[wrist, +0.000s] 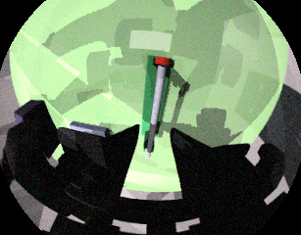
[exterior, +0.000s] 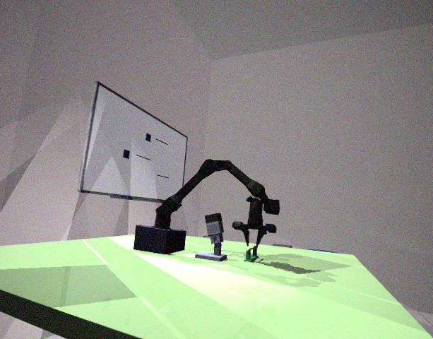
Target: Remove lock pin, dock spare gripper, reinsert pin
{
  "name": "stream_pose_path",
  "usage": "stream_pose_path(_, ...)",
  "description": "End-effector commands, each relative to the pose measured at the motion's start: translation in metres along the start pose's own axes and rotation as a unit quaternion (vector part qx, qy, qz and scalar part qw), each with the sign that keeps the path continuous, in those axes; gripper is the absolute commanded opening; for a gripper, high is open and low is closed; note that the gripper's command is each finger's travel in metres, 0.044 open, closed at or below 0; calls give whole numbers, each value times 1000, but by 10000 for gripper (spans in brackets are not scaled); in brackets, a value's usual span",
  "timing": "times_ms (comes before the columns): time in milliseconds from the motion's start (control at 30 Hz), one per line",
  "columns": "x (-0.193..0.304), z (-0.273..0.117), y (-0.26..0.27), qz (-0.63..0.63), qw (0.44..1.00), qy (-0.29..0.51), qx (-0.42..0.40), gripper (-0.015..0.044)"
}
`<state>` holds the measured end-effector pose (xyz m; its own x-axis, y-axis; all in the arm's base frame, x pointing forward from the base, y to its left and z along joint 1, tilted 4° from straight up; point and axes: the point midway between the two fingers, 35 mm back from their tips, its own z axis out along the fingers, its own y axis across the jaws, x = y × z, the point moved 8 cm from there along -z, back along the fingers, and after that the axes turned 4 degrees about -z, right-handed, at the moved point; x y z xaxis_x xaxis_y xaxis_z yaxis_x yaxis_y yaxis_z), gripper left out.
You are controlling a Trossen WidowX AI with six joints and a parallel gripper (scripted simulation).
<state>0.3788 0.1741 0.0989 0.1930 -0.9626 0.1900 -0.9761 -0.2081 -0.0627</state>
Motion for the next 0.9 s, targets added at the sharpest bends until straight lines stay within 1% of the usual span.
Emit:
stream_pose_path(0,-2,10,0,1,1000,3,-3,180)
stream_pose_path(600,-10,38,1,1,1000,3,-3,180)
stream_pose_path(867,-10,39,2,1,1000,3,-3,180)
